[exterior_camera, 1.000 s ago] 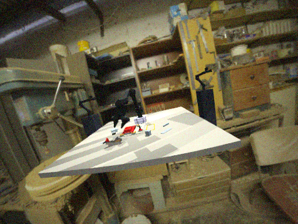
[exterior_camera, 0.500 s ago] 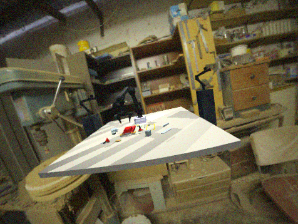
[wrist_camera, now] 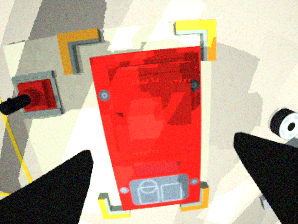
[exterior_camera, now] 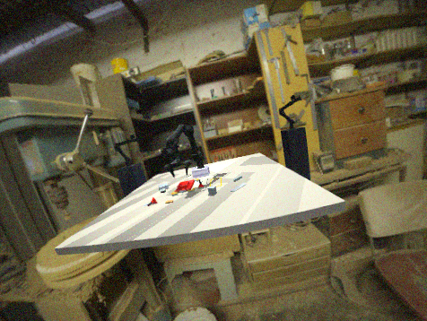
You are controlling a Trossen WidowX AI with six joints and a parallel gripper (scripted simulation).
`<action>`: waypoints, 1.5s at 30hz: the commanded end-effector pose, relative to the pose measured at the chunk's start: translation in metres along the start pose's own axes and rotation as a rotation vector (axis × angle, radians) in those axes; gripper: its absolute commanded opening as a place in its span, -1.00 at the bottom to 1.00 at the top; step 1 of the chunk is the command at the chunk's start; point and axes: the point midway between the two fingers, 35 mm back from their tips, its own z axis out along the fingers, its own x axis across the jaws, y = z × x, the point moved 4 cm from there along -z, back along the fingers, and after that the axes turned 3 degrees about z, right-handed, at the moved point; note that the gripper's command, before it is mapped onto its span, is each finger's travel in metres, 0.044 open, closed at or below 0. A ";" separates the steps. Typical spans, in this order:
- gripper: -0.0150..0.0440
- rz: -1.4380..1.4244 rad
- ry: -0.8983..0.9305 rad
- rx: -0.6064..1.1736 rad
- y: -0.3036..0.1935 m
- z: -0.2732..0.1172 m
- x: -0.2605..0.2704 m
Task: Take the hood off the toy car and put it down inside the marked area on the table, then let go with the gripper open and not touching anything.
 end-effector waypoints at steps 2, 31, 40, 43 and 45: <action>1.00 -0.003 0.007 0.007 -0.002 0.006 0.001; 1.00 -0.003 0.007 0.007 -0.001 0.029 0.001; 1.00 -0.003 0.007 0.007 -0.001 0.036 0.002; 1.00 -0.003 0.007 0.007 -0.001 0.038 0.002; 1.00 -0.003 0.007 0.007 -0.001 0.040 0.002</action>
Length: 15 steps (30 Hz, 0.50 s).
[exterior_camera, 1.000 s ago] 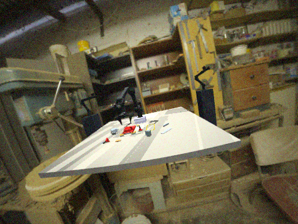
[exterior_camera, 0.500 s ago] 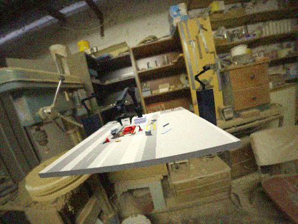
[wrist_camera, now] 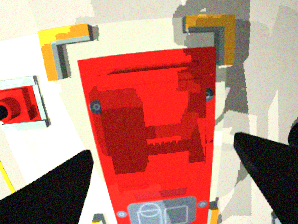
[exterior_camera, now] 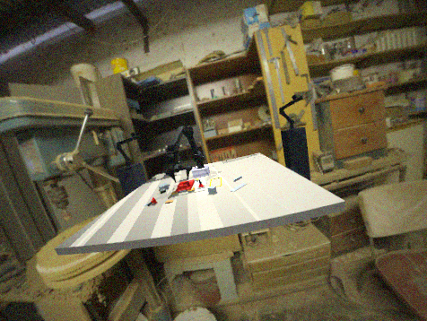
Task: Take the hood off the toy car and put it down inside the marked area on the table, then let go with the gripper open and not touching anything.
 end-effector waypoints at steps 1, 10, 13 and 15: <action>1.00 0.003 0.007 0.007 -0.002 0.006 0.001; 1.00 0.003 0.007 0.007 -0.003 0.013 0.002; 1.00 0.003 0.007 0.007 -0.003 0.015 0.002; 1.00 0.003 0.007 0.007 -0.003 0.016 0.002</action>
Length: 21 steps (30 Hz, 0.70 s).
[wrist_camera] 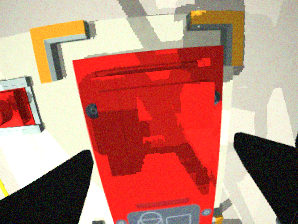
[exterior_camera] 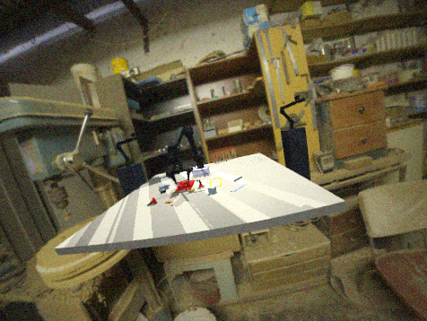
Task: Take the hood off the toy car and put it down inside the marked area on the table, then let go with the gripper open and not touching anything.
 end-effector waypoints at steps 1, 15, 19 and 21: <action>1.00 0.003 0.007 0.007 -0.002 0.005 0.001; 1.00 0.003 0.007 0.007 -0.002 0.009 0.001; 1.00 0.003 0.007 0.007 -0.002 0.011 0.001; 1.00 0.003 0.007 0.007 -0.002 0.012 0.001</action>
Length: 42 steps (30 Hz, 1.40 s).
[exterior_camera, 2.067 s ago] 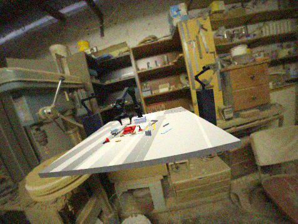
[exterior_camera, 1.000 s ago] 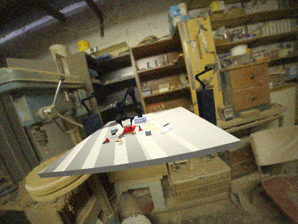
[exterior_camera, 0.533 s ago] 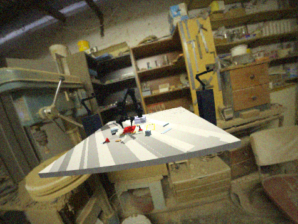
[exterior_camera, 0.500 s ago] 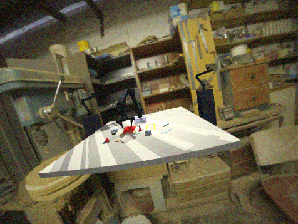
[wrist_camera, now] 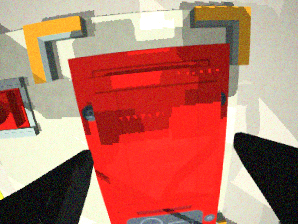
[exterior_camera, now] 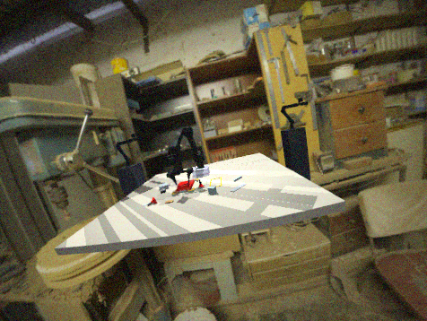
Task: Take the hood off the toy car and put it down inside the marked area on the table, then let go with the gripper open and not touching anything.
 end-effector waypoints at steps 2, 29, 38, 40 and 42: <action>1.00 0.003 0.006 0.004 -0.002 0.004 0.001; 0.82 0.000 0.000 0.000 0.000 0.013 0.000; 0.55 0.000 0.000 0.000 0.000 0.013 0.000; 0.51 0.000 0.000 0.000 0.000 0.013 0.000; 0.33 0.000 0.000 0.000 0.000 0.013 0.000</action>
